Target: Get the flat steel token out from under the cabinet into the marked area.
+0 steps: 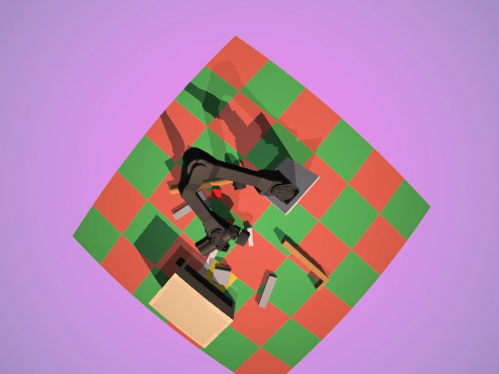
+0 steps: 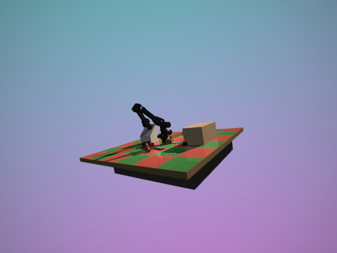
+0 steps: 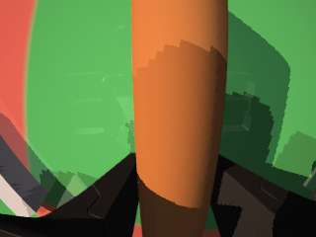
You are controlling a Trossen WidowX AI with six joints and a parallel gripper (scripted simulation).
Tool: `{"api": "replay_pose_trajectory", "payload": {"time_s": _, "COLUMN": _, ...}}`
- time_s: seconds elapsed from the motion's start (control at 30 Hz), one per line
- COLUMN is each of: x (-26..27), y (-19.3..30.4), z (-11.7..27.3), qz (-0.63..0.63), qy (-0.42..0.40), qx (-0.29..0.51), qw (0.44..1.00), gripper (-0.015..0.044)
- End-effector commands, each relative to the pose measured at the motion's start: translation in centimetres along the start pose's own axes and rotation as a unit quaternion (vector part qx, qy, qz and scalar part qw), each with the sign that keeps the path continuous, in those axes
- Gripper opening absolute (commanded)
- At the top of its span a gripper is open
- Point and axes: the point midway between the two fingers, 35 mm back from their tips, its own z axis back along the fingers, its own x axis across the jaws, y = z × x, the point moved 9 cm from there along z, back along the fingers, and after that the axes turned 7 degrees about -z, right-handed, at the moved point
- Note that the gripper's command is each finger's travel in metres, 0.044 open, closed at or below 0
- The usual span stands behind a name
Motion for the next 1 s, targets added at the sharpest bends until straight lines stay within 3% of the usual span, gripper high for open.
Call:
{"api": "replay_pose_trajectory", "payload": {"time_s": 0.0, "x": 0.0, "y": 0.9, "z": -0.1, "qz": 0.004, "qy": -0.002, "qx": 0.003, "qw": 1.000, "gripper": 0.0000}}
{"api": "replay_pose_trajectory", "payload": {"time_s": 0.97, "x": -1.0, "y": 2.9, "z": 0.1, "qz": 0.003, "qy": 0.000, "qx": 0.002, "qw": 1.000, "gripper": 0.0000}}
